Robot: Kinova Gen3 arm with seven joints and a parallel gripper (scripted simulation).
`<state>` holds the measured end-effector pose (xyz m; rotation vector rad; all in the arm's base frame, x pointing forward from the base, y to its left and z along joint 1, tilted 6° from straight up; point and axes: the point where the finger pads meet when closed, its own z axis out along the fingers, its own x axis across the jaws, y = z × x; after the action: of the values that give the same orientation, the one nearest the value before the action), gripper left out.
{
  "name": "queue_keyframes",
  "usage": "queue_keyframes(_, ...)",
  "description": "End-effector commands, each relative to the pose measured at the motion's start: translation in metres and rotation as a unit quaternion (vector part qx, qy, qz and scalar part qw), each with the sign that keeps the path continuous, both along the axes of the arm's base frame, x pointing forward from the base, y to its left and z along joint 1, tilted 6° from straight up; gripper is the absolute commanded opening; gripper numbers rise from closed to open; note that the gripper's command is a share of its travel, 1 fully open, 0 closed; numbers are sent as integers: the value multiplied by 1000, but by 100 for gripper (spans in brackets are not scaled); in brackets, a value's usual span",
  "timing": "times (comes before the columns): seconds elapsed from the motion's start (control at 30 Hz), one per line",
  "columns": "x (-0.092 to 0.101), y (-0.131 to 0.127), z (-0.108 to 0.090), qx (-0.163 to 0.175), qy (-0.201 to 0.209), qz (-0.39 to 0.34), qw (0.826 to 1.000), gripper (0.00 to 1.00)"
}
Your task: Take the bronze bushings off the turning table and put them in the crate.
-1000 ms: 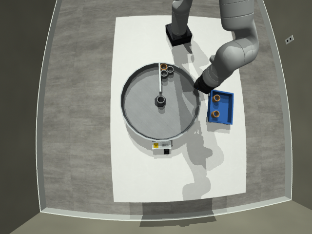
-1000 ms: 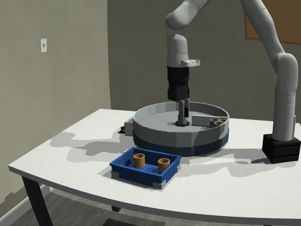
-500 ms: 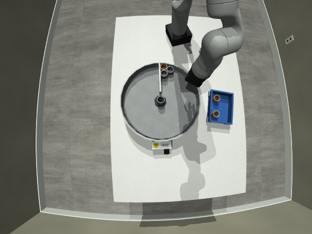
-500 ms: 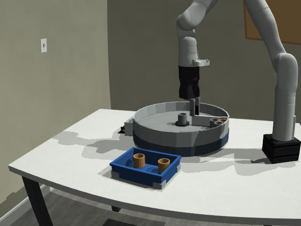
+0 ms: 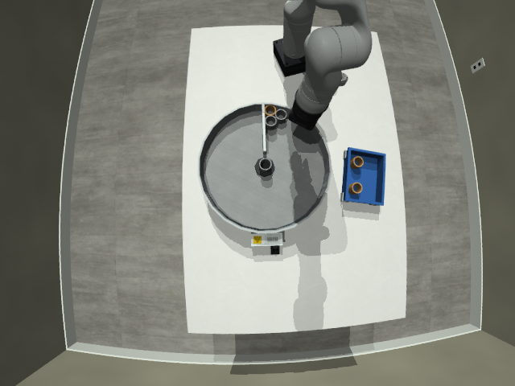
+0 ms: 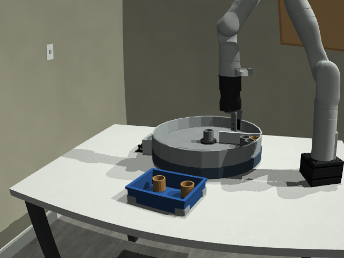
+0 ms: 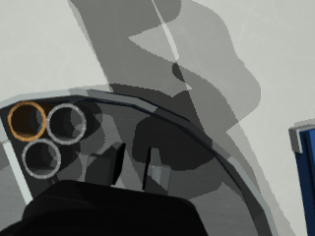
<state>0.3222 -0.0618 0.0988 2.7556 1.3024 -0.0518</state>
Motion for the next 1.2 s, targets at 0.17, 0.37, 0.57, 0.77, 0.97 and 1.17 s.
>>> queue_keyframes(0.17,-47,-37,-1,0,-1,0,1000,45)
queue_keyframes(0.37,-47,-37,-1,0,-1,0,1000,45)
queue_keyframes(0.57,-47,-37,-1,0,-1,0,1000,45)
queue_keyframes(0.77,-46,-38,-15,0,-1,0,1000,45)
queue_keyframes(0.97,-46,-38,-15,0,-1,0,1000,45)
queue_keyframes(1.17,-46,-39,-18,0,-2,0,1000,45)
